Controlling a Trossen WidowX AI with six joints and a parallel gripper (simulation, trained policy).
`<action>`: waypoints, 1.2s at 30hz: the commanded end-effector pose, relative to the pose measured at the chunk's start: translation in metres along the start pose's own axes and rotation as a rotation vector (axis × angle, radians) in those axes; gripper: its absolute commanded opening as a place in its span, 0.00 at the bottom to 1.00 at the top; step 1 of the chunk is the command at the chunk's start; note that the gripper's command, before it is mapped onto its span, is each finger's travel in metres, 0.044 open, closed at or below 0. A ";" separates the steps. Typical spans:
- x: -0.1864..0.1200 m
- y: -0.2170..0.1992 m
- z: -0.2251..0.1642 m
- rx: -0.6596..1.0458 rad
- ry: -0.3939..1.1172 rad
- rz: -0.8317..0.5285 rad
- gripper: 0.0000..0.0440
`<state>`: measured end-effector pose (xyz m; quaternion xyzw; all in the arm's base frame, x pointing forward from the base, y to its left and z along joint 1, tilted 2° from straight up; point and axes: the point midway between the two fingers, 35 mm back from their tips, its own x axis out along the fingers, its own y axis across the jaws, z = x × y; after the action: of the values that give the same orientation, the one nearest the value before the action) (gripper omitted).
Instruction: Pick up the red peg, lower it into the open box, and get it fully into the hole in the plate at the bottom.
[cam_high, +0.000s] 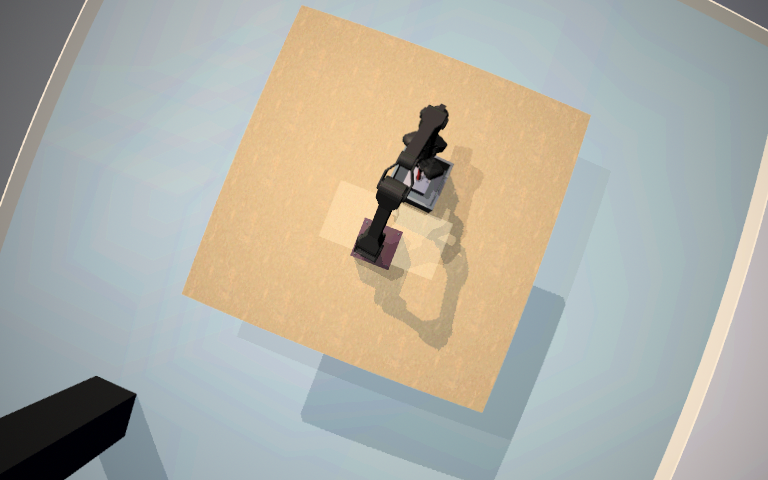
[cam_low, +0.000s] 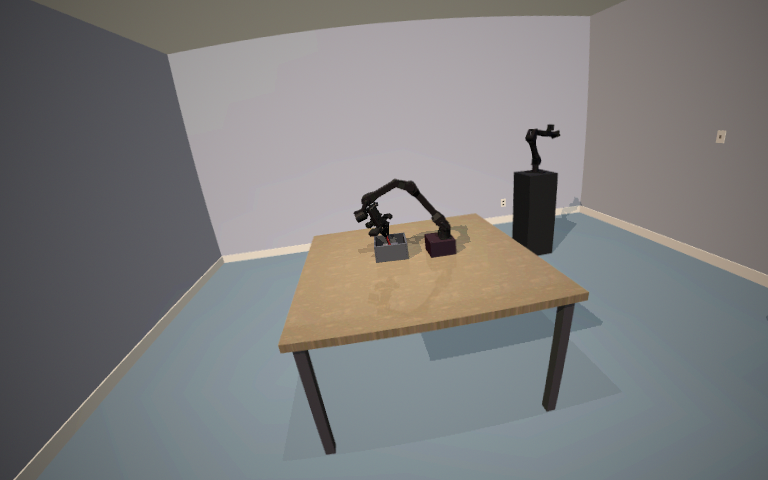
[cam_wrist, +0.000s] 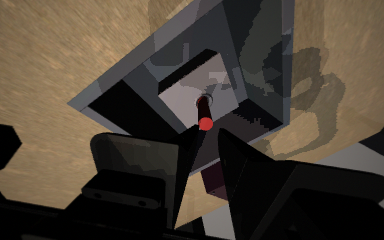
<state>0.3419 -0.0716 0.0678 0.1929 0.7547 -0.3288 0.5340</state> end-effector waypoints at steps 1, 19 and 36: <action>0.001 -0.001 0.001 -0.004 -0.003 -0.001 0.21; -0.001 0.015 0.020 -0.018 -0.033 0.046 0.27; -0.003 0.045 0.035 -0.019 -0.023 0.095 0.54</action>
<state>0.3888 -0.0681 0.0502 0.2135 0.7437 -0.3013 0.5573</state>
